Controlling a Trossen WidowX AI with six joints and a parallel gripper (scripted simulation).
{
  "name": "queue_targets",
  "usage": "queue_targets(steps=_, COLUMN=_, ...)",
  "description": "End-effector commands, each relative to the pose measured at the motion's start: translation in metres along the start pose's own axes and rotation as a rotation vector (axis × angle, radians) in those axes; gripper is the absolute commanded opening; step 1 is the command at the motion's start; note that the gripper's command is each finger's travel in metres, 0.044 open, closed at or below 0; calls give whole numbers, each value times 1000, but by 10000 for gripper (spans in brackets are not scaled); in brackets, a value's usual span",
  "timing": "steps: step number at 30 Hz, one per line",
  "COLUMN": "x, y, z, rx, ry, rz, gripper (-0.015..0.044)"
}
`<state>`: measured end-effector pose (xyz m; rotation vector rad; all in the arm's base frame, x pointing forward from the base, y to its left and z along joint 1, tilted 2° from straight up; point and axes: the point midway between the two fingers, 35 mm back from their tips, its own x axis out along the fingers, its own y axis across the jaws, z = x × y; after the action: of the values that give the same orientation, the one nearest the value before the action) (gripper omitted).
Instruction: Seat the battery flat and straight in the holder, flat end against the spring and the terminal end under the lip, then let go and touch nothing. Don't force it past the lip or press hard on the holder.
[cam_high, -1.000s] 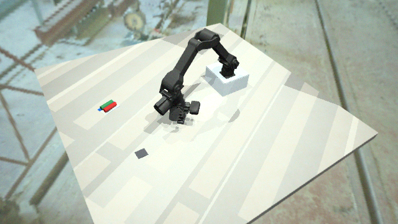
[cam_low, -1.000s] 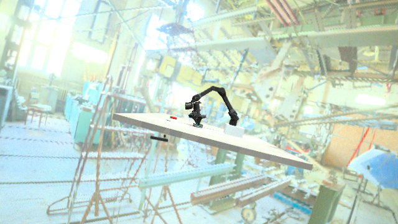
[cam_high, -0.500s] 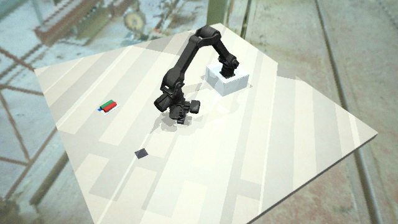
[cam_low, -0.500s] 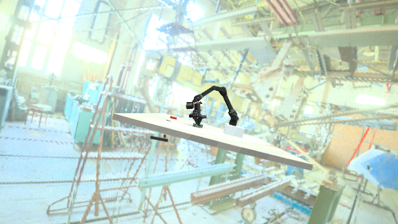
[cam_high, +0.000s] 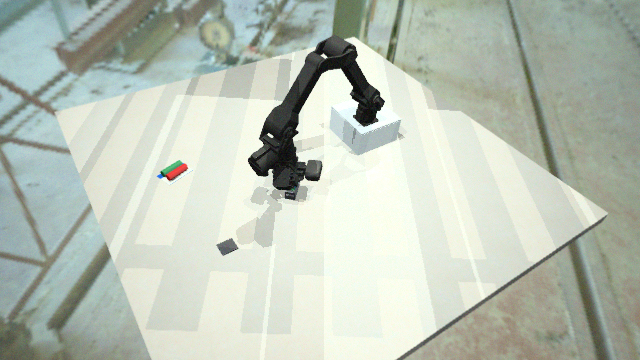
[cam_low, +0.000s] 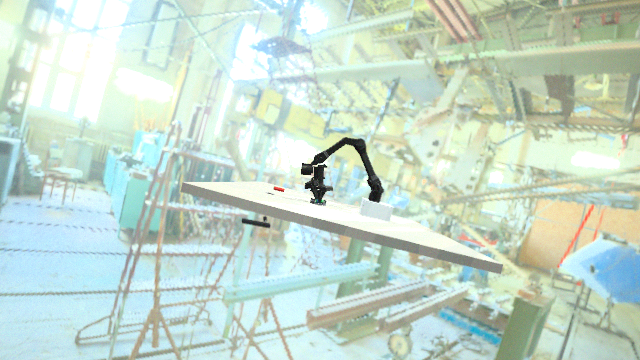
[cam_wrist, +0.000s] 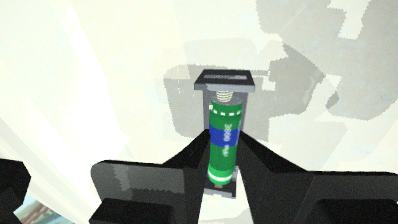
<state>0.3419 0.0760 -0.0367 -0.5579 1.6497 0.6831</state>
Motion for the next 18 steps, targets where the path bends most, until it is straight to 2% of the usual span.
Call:
queue_targets(steps=1, x=1, y=0, z=3, rx=-12, ry=-40, rz=1, gripper=65)
queue_targets(steps=18, x=2, y=1, z=1, rx=-31, ry=-102, rz=-5, gripper=65)
